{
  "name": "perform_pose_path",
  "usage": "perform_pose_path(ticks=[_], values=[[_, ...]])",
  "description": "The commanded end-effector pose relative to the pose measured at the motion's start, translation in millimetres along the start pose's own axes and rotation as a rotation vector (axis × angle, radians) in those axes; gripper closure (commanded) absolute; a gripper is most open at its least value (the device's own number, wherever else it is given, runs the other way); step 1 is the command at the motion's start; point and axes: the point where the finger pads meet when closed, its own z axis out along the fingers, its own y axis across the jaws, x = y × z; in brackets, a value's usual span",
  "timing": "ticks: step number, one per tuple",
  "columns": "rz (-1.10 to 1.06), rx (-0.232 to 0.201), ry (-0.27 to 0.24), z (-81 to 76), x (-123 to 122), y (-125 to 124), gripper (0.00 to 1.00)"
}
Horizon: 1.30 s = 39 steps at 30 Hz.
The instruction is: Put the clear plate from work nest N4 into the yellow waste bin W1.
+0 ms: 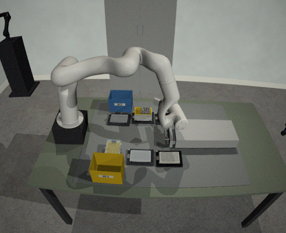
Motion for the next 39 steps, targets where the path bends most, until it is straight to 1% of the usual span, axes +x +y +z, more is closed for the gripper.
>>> perform_pose_path(ticks=[1, 17, 20, 21, 23, 27, 29, 32, 34, 39], values=[[-0.002, 0.0, 0.0, -0.2, -1, 1, 0.0], [-0.002, 0.0, 0.0, -0.2, -1, 1, 0.0], [0.033, 0.033, -0.088, 0.7, -15, 6, 0.0], [0.041, 0.041, -0.108, 1.0, -20, 7, 0.0], [0.041, 0.041, -0.108, 1.2, -22, 8, 0.0], [0.092, 0.076, -0.219, -0.3, -41, 13, 0.0], [0.092, 0.076, -0.219, -0.3, -42, 13, 0.0], [0.136, 0.099, -0.305, -3.8, -56, 18, 0.0], [0.136, 0.099, -0.305, -3.8, -56, 18, 0.0], [0.213, 0.13, -0.444, -12.1, -76, 24, 0.0]])
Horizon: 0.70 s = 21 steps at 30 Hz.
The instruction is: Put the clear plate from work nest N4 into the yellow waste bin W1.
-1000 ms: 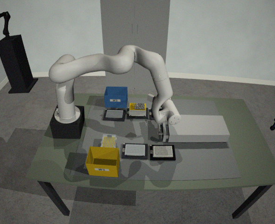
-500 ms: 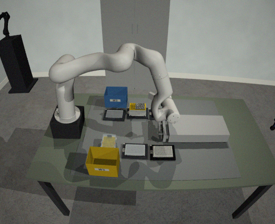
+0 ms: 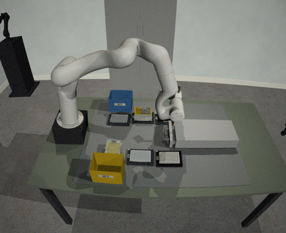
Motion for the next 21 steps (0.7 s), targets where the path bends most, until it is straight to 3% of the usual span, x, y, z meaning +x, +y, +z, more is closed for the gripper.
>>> perform_pose_path(ticks=[1, 10, 12, 19, 21], values=[[0.06, 0.03, -0.117, -0.7, -18, 9, 0.0], [0.206, 0.068, -0.338, -15.0, -46, 19, 0.0], [0.206, 0.068, -0.338, -15.0, -46, 19, 0.0], [0.348, 0.085, -0.522, -39.4, -64, 23, 0.0], [0.381, 0.088, -0.563, -40.1, -64, 23, 0.0]])
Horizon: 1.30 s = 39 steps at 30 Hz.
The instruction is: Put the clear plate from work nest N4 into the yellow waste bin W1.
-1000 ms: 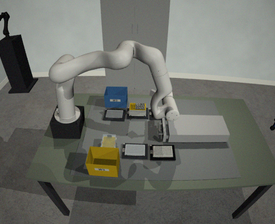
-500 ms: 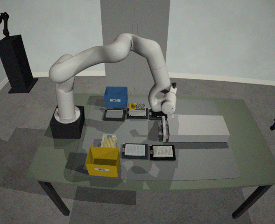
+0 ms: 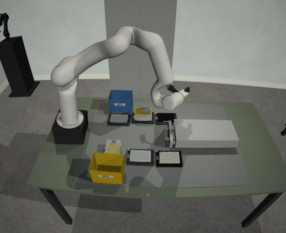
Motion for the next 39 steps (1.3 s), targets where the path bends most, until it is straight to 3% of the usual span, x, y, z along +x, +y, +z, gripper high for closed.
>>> perform_pose_path(ticks=[1, 6, 8, 20, 25, 34, 37, 39], values=[[0.104, 0.016, -0.139, -8.8, -13, 6, 0.0], [0.201, 0.025, -0.245, -21.6, -23, 6, 0.0], [0.201, 0.025, -0.245, -21.6, -23, 6, 0.0], [0.484, 0.037, -0.518, -68.1, -39, -5, 0.0], [0.521, 0.037, -0.55, -73.2, -39, -8, 0.0], [0.714, 0.037, -0.709, -106.9, -36, -24, 0.0], [0.728, 0.037, -0.721, -111.1, -36, -26, 0.0], [0.781, 0.036, -0.761, -119.4, -33, -31, 0.0]])
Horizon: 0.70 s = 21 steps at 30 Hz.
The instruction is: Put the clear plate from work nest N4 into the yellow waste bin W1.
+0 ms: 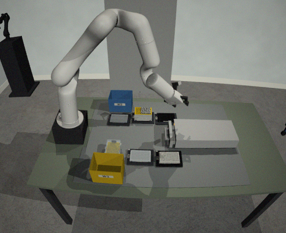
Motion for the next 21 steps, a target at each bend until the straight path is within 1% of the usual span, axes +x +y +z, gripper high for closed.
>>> perform_pose_path(ticks=[1, 3, 5, 6, 10, 11, 12, 14, 18, 20, 21], values=[[0.102, 0.003, -0.084, -13.6, -13, -5, 0.0], [0.102, 0.003, -0.084, -13.6, -13, -5, 0.0], [0.144, 0.006, -0.116, -20.3, -19, -9, 0.0], [0.144, 0.006, -0.116, -21.6, -21, -10, 0.0], [0.252, 0.014, -0.194, -35.1, -32, -19, 0.0], [0.268, 0.015, -0.206, -38.5, -35, -21, 0.0], [0.268, 0.015, -0.206, -41.3, -37, -23, 0.0], [0.268, 0.015, -0.206, -41.3, -37, -23, 0.0], [0.377, 0.024, -0.282, -55.0, -47, -34, 0.0], [0.377, 0.024, -0.282, -55.0, -47, -34, 0.0], [0.394, 0.026, -0.294, -58.4, -49, -37, 0.0]])
